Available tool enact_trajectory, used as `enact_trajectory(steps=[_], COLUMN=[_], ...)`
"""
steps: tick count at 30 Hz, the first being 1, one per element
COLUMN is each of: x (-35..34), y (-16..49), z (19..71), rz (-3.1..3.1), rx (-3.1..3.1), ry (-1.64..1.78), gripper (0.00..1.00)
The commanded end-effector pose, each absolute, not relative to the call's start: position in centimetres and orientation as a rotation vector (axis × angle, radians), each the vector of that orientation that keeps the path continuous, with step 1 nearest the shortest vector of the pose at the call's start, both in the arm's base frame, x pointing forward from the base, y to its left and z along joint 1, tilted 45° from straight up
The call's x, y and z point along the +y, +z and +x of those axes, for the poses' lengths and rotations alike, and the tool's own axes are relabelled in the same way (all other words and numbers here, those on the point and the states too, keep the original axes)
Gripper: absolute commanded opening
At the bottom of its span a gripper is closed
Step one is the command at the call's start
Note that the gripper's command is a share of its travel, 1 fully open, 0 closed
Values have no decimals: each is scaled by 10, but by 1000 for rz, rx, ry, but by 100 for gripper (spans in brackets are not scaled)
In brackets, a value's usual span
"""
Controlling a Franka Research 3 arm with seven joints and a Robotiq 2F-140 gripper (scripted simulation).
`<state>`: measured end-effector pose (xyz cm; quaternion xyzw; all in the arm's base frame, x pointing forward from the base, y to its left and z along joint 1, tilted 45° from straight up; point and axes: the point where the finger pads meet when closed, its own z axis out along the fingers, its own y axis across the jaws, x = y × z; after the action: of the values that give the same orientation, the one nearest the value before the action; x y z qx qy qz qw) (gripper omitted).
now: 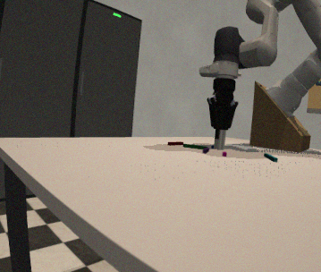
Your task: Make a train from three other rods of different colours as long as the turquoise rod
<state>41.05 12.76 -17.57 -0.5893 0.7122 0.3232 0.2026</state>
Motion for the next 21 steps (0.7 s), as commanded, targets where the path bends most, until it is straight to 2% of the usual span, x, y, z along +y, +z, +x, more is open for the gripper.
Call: enact_trajectory(steps=[1, 21], x=[124, 58], y=[-173, -106], z=[412, 420], rz=[-1639, -1639], rx=[1994, 1994], ry=[901, 901], gripper=[3, 3])
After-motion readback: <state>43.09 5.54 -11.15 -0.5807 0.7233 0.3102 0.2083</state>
